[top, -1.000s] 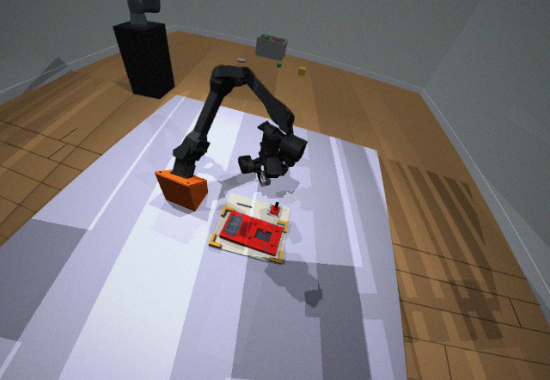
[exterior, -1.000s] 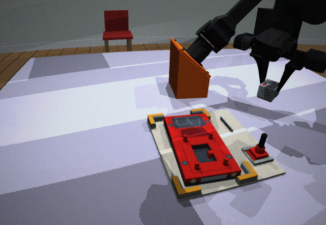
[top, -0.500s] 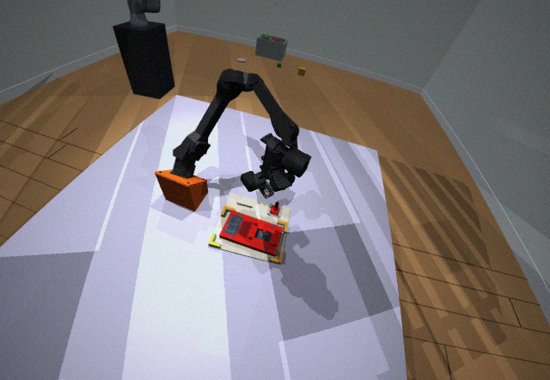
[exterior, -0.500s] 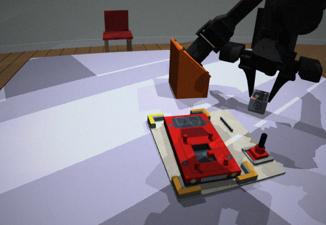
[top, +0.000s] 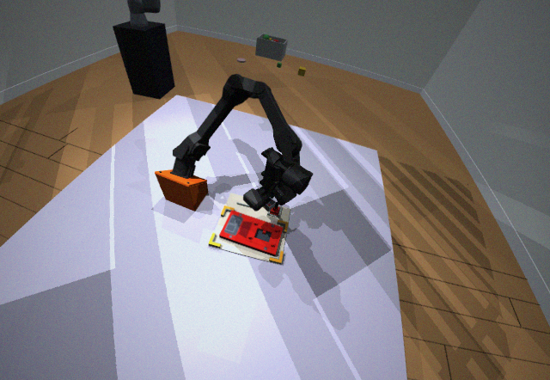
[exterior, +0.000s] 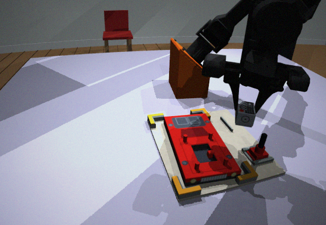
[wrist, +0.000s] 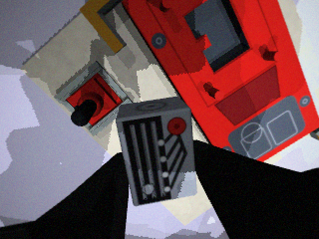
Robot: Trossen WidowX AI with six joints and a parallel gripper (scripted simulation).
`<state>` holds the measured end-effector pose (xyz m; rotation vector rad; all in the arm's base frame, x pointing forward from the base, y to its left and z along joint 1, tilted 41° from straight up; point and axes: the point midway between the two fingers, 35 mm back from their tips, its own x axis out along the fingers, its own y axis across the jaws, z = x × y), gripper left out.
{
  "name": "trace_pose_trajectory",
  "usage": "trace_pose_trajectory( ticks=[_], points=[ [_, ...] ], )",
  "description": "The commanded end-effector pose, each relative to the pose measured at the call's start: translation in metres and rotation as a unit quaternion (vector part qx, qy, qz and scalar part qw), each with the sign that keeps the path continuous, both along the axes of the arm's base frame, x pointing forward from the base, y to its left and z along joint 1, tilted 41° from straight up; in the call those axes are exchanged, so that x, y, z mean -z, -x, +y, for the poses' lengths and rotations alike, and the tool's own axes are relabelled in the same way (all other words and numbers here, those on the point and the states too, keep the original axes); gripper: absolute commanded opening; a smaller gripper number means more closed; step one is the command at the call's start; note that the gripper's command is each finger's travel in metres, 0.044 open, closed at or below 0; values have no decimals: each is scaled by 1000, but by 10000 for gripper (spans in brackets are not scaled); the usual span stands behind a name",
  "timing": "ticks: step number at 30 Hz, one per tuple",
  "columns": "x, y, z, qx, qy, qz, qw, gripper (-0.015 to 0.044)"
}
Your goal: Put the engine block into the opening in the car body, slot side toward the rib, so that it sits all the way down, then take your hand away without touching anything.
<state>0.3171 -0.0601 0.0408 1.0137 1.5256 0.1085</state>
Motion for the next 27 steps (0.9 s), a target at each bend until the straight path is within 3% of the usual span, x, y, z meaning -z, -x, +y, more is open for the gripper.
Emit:
trace_pose_trajectory(
  ticks=[1, 27],
  points=[
    [9, -6, -10, -22, 9, -25, 999, 0],
    [78, -17, -46, -168, 32, -147, 974, 0]
  ],
)
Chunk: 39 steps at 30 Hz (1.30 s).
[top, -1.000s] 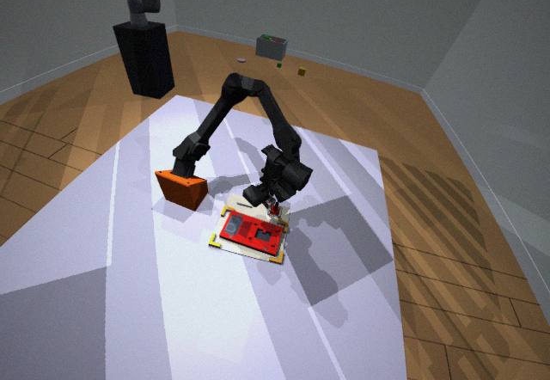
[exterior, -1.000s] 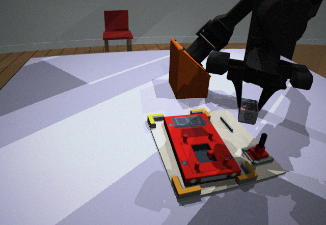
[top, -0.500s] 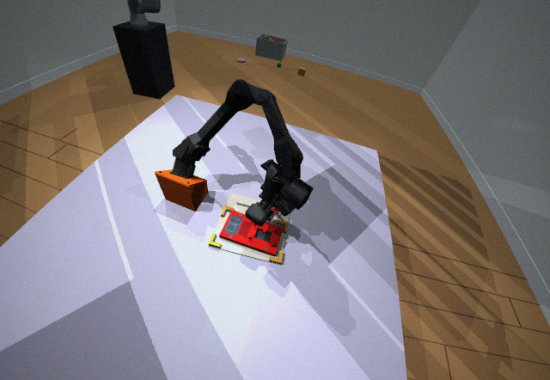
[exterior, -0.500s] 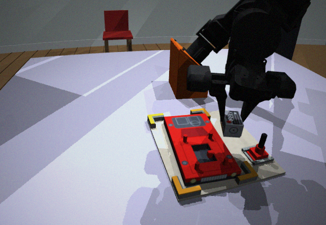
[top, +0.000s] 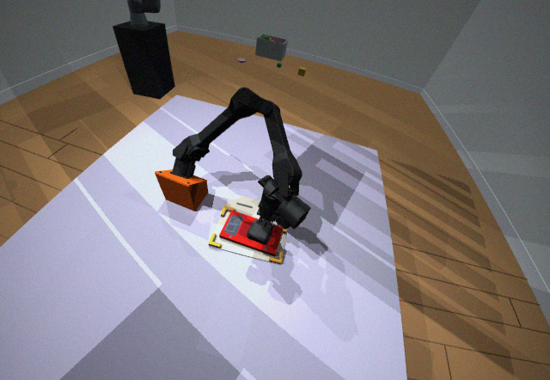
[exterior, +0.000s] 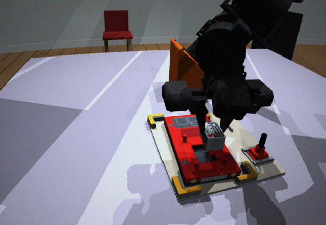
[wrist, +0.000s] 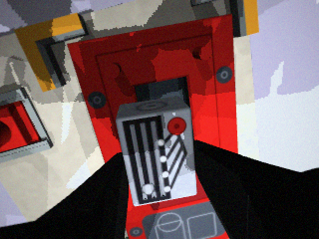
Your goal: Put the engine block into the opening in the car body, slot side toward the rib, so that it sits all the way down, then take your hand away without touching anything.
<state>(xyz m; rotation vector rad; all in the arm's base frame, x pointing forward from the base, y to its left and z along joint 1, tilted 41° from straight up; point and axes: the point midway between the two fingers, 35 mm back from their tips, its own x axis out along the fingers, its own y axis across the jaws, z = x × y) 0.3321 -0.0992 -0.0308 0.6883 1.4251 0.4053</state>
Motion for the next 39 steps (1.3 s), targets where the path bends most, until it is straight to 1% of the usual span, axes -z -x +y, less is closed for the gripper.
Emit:
trace_pose_trajectory(
  ticks=[1, 2, 8, 30, 39],
  points=[
    [7, -2, -8, -16, 8, -20, 1000, 0],
    [8, -2, -8, -17, 8, -21, 1000, 0],
    [7, -2, -8, -29, 10, -30, 999, 157],
    [8, -2, -8, -20, 8, -23, 999, 159],
    [8, -4, -11, -1, 5, -7, 1000, 159]
  ],
)
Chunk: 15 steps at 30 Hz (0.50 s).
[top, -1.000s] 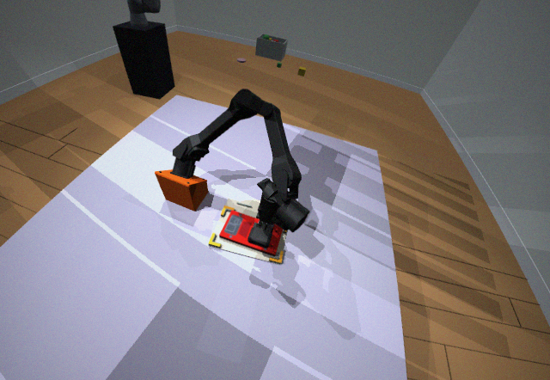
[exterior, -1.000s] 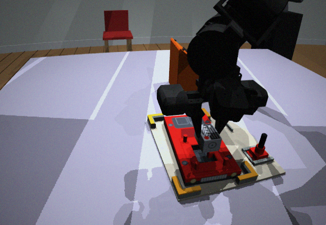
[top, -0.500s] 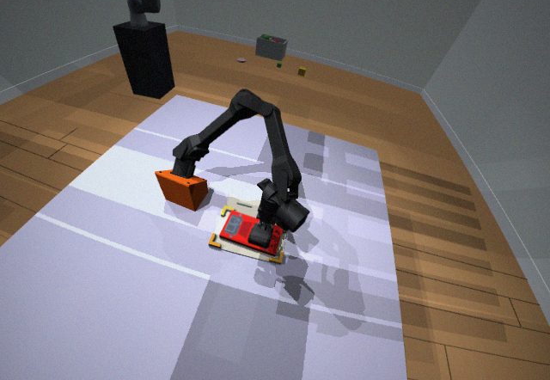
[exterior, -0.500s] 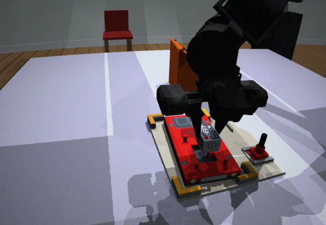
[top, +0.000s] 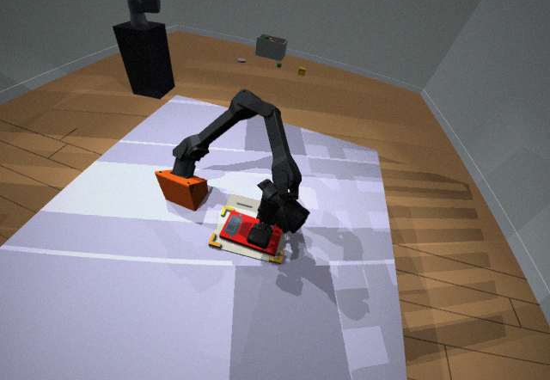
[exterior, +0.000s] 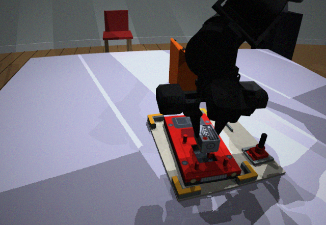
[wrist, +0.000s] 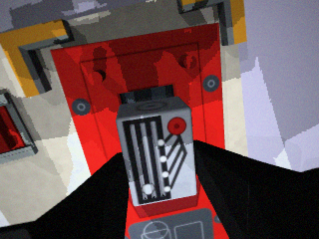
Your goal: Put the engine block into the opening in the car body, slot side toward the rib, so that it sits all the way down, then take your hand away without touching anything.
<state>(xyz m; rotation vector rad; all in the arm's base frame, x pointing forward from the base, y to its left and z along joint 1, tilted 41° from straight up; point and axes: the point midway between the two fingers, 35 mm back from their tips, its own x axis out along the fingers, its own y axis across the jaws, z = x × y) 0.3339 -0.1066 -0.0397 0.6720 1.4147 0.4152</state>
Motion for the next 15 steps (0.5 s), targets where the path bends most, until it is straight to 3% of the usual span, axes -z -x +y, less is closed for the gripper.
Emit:
trace_pose_trajectory(
  ticks=[1, 15],
  points=[
    [-1, -2, -3, 1, 3, -2, 1000, 159],
    [0, -2, -3, -32, 9, -30, 999, 159]
  ],
)
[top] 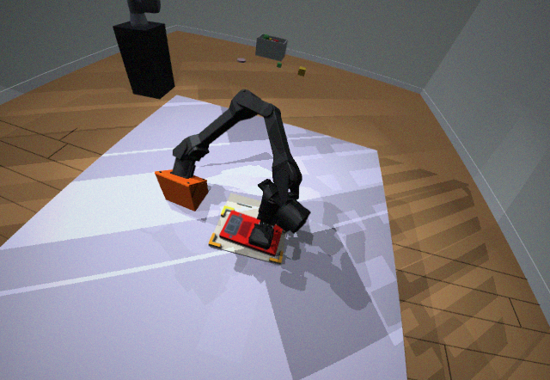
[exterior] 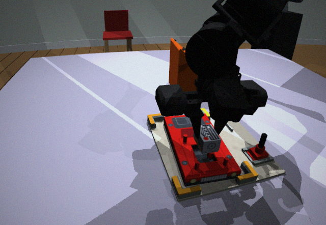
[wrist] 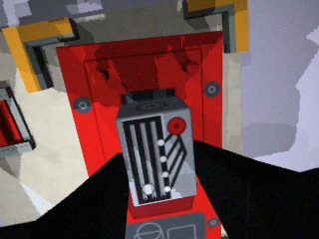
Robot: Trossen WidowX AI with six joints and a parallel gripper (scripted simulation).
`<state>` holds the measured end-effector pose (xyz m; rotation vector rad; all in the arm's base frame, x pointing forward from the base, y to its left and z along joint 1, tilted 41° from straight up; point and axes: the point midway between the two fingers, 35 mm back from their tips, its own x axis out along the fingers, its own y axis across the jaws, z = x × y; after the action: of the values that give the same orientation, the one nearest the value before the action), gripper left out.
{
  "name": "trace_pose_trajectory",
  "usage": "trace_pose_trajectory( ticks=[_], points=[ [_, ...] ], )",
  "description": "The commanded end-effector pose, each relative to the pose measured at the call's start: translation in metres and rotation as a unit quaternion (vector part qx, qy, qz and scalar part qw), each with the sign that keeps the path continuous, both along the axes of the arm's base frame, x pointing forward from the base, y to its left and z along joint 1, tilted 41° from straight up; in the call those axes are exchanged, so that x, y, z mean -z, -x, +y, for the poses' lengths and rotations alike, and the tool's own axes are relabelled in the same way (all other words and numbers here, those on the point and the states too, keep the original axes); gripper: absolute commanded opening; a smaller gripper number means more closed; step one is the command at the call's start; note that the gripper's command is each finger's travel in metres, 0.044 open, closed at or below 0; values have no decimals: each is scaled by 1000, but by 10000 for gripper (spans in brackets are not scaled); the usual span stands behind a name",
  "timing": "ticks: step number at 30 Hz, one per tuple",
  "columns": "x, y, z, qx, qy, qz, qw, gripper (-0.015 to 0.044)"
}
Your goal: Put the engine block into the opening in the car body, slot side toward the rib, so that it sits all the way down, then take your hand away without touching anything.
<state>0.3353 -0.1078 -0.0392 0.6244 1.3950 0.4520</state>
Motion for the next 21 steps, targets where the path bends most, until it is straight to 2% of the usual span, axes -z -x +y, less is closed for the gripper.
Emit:
trace_pose_trajectory(
  ticks=[1, 13, 21],
  points=[
    [1, -1, -1, -12, 5, -11, 1000, 159],
    [1, -1, -1, 23, -2, 18, 1000, 159],
    [2, -1, 0, 8, 1, 5, 1000, 159]
  ],
)
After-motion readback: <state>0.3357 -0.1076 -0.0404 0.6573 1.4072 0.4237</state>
